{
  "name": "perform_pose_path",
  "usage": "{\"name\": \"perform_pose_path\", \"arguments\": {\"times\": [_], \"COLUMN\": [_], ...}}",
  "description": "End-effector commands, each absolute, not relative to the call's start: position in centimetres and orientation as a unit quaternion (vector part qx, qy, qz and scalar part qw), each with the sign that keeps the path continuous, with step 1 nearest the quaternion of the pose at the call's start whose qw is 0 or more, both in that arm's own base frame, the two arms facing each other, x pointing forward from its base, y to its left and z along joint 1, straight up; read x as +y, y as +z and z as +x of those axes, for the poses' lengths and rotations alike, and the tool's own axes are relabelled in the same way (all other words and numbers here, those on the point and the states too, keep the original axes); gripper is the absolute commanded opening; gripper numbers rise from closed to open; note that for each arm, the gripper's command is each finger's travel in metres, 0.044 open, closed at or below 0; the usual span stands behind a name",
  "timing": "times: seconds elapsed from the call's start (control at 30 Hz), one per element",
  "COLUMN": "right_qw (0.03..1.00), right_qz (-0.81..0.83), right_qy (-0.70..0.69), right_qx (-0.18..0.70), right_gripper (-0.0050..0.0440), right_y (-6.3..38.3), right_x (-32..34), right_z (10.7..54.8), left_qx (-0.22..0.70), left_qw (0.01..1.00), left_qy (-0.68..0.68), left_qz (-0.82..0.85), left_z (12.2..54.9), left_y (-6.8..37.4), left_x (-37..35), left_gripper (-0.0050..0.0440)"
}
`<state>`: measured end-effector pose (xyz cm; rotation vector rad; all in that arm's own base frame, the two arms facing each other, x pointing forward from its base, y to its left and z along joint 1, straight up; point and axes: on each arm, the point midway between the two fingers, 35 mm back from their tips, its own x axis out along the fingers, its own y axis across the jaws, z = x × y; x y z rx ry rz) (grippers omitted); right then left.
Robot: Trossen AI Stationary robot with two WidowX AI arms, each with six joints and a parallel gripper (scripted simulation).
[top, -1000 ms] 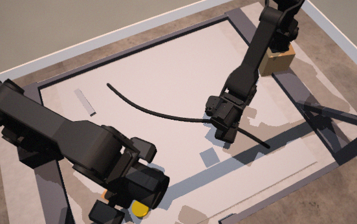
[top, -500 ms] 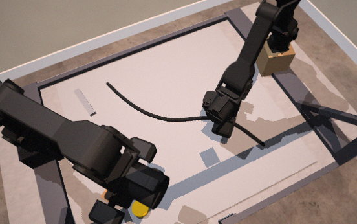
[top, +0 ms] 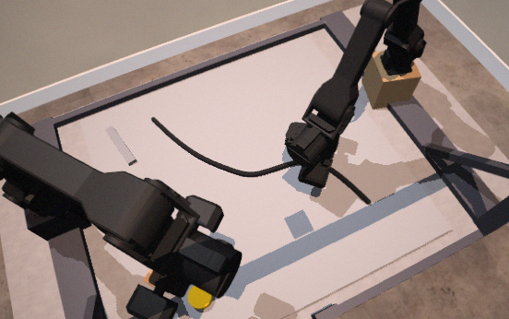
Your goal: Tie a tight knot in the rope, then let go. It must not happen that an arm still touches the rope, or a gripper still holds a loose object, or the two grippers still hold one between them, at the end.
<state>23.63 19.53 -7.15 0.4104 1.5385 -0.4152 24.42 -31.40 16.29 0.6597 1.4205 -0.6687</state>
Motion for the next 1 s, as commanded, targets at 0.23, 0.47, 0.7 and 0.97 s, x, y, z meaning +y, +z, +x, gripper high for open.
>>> {"name": "perform_pose_path", "arguments": {"times": [0.23, 0.47, 0.7, 0.97], "right_qw": [0.688, 0.688, 0.688, 0.689], "right_qz": [0.189, 0.189, 0.189, 0.188], "right_qy": [-0.177, -0.177, -0.177, -0.177], "right_qx": [0.678, 0.678, 0.678, 0.677], "right_gripper": [0.0045, 0.0045, 0.0045, 0.0045], "right_y": [-6.4, -6.4, -6.4, -6.4], "right_x": [17.9, 17.3, 16.3, 15.6], "right_z": [24.5, 24.8, 25.7, 26.3], "left_qx": [0.617, 0.617, 0.617, 0.617], "left_qw": [0.667, 0.667, 0.667, 0.667], "left_qy": [-0.299, -0.299, -0.299, -0.299], "left_qz": [0.290, 0.290, 0.290, 0.290], "left_z": [24.5, 24.5, 24.5, 24.5], "left_y": [17.3, 17.3, 17.3, 17.3], "left_x": [-31.4, -31.4, -31.4, -31.4], "left_gripper": [0.0100, 0.0100, 0.0100, 0.0100]}}
